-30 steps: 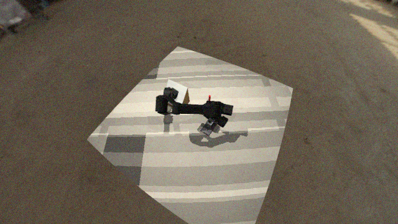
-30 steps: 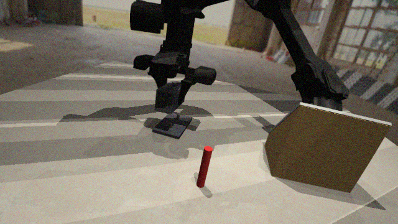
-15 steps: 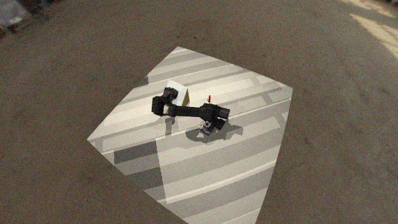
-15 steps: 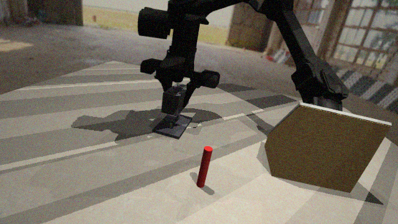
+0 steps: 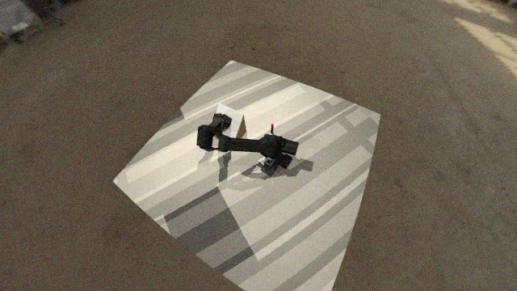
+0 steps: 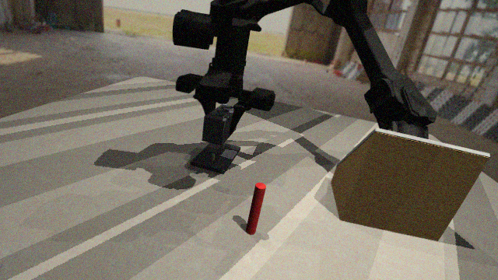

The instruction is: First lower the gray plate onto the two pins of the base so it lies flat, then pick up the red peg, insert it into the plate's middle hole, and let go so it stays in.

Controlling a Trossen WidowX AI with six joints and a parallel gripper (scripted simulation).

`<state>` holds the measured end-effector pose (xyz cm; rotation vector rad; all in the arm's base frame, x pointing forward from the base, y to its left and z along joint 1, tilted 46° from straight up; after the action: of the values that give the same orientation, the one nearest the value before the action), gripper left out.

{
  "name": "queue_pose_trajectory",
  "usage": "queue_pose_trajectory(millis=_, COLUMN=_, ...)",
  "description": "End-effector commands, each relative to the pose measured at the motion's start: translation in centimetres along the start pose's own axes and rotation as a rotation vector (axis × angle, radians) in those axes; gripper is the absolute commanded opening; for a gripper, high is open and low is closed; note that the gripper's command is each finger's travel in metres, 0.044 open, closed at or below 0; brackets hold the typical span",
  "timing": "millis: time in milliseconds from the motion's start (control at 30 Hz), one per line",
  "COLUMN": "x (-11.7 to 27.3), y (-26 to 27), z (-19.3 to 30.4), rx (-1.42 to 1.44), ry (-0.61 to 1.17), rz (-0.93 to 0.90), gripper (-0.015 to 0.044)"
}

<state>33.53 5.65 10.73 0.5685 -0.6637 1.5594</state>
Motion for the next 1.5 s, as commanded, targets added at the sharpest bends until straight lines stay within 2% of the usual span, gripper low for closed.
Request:
queue_pose_trajectory(millis=0, x=-0.4, y=0.0, z=0.0, rx=0.002, ry=0.003, rz=0.001, gripper=0.0)
queue_pose_trajectory(millis=767, x=-3.8, y=0.0, z=0.1, rx=0.002, ry=0.005, rz=0.002, gripper=0.0)
queue_pose_trajectory(millis=1033, x=-3.5, y=-0.1, z=0.1, rx=-0.004, ry=0.001, rz=0.003, gripper=0.0)
queue_pose_trajectory(millis=1467, x=-3.5, y=-0.1, z=0.1, rx=-0.004, ry=0.001, rz=0.003, gripper=0.0341)
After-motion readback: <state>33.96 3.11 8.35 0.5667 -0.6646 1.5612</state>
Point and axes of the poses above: the point midway between the two fingers, 35 mm back from their tips, its own x axis back along the fingers, its own y axis across the jaws, z = x × y, the point moved 10 cm from there along x, back along the fingers, and after that the axes turned 1 degree about -x, right-handed, at the moved point
